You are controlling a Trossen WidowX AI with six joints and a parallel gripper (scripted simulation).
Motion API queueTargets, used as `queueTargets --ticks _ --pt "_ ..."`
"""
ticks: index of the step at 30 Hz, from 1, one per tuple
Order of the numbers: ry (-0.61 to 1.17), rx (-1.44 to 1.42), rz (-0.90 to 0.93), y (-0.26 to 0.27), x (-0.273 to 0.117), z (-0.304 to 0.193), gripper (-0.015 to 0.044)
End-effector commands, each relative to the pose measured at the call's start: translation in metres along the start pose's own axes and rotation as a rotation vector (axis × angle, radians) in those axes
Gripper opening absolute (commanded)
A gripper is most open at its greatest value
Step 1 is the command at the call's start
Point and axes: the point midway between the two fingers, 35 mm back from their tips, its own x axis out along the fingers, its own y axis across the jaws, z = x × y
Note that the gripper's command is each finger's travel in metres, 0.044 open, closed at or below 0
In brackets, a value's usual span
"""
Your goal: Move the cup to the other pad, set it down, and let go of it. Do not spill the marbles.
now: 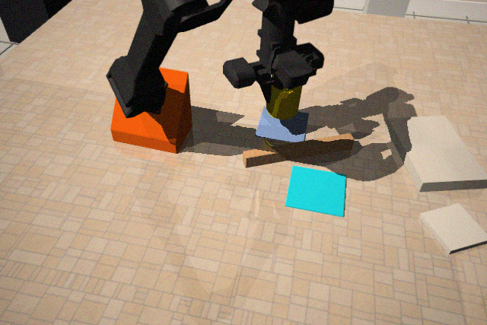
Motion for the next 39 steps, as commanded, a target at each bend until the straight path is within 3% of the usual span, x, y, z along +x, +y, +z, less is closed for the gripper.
queueTargets --ticks 1,27,39 --pt "0.003 0.011 0.015 0.000 -0.019 0.000 0.0000" --pt "-0.002 0.002 0.006 -0.004 -0.017 -0.001 0.0000" --pt "0.001 0.008 0.012 -0.008 -0.017 0.025 0.0000"
